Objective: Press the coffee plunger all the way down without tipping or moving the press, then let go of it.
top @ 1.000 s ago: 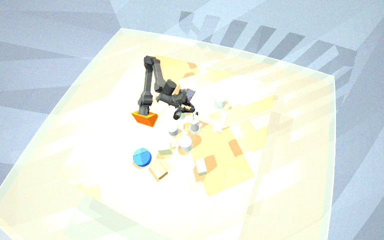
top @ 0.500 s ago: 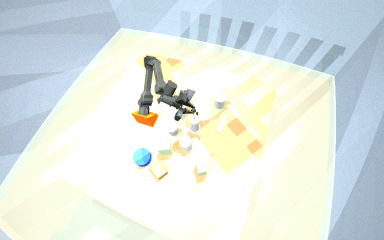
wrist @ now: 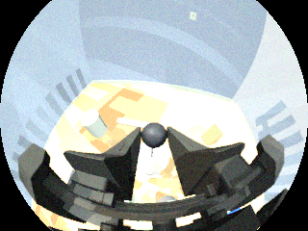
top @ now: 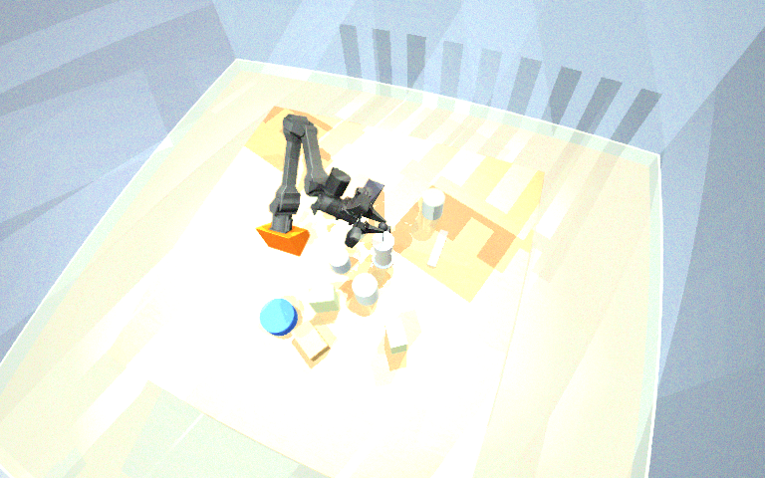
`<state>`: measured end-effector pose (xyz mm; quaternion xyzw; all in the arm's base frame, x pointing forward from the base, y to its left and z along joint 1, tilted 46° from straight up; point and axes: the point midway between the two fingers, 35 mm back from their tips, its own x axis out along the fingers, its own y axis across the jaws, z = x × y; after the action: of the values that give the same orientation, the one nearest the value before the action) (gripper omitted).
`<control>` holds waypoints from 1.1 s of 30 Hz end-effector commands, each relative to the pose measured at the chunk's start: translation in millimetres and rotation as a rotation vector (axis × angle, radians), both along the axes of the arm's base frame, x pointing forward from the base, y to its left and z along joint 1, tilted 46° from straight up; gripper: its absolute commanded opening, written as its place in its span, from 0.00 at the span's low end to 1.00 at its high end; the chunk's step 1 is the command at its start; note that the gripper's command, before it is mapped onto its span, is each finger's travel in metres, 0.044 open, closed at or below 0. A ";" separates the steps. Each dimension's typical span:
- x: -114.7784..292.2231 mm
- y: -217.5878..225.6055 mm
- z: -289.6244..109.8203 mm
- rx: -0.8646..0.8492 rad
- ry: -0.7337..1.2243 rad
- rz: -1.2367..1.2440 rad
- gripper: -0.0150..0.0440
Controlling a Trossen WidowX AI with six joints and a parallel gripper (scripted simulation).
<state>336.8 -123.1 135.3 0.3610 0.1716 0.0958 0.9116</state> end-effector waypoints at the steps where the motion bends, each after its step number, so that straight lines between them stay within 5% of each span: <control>1: 0.3 14.7 -18.5 0.023 0.035 0.019 0.46; 33: 15.3 42.2 -42.6 0.029 0.026 0.017 0.46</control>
<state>351.8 -91.1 102.5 0.3631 0.1678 0.0923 0.9119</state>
